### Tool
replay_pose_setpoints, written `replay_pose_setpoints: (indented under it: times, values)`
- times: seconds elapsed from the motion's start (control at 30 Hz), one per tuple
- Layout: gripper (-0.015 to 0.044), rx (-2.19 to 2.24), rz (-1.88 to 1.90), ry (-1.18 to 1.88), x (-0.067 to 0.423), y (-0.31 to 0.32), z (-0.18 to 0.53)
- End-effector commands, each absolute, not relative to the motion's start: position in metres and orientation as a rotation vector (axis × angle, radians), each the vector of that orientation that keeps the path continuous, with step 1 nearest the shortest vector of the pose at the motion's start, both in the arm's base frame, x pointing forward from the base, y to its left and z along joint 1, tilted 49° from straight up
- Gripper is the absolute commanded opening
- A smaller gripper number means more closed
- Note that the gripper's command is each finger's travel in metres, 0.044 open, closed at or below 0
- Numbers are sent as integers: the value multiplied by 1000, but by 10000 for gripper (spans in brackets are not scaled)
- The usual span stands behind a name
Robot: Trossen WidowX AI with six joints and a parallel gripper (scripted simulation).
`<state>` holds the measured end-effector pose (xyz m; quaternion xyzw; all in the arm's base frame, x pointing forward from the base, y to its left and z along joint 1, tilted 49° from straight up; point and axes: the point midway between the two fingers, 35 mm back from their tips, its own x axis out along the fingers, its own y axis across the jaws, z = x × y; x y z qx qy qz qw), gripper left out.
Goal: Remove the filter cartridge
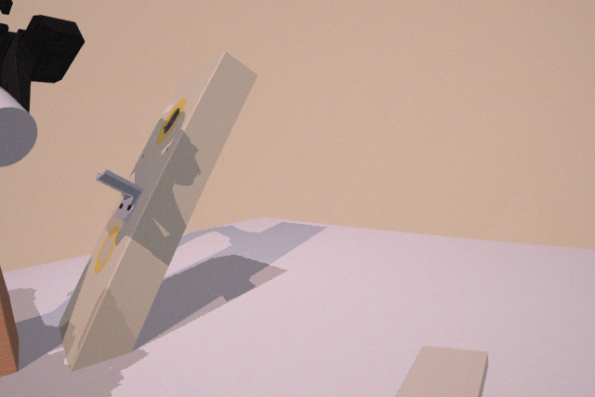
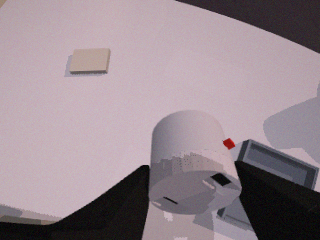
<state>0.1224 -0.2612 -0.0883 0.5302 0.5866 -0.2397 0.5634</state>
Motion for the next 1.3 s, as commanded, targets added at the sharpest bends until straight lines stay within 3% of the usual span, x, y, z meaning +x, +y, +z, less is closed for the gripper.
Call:
replay_pose_setpoints:
  times: [0.0,0.8,1.27]
  values:
    - [0,1257,-596,1382,119,-263,-92]
    - [0,1453,-1229,1486,-45,-183,-195]
    - [0,1466,-1268,1494,-54,-159,-216]
